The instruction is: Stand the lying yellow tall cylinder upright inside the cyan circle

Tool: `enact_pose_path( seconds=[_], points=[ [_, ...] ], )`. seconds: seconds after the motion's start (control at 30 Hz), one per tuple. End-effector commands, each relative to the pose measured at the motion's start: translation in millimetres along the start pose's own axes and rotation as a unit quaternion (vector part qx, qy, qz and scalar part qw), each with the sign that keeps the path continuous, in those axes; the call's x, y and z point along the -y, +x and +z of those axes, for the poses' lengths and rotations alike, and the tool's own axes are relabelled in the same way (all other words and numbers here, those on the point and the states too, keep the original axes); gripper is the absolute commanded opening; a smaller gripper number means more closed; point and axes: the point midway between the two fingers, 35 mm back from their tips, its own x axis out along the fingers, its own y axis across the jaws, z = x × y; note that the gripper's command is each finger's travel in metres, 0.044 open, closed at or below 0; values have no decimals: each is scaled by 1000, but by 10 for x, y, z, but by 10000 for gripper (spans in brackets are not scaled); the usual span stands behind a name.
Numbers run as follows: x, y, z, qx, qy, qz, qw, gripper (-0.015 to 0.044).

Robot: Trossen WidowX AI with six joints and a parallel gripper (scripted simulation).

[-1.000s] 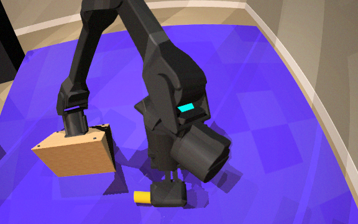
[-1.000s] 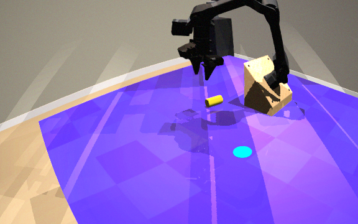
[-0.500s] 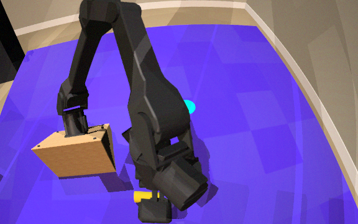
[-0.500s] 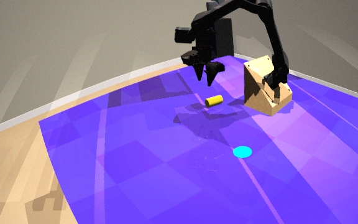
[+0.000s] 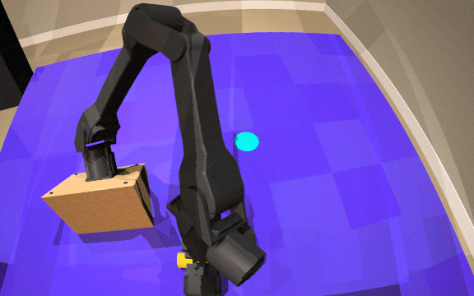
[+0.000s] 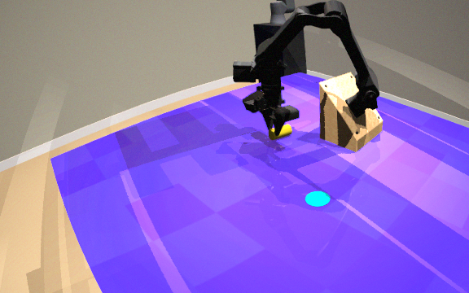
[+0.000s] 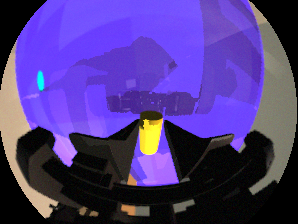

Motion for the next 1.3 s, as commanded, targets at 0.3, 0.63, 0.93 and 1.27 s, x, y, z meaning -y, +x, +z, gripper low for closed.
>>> enact_pose_path(
  seconds=[0.3,0.63,0.93,1.27],
  points=[
    [1,-129,10,-1,2,2,1000,105],
    [22,-431,34,-1,3,1,1000,105],
    [23,-713,29,-1,3,1,1000,105],
    [5,-1033,-6,-1,3,1,1000,105]
  ],
)
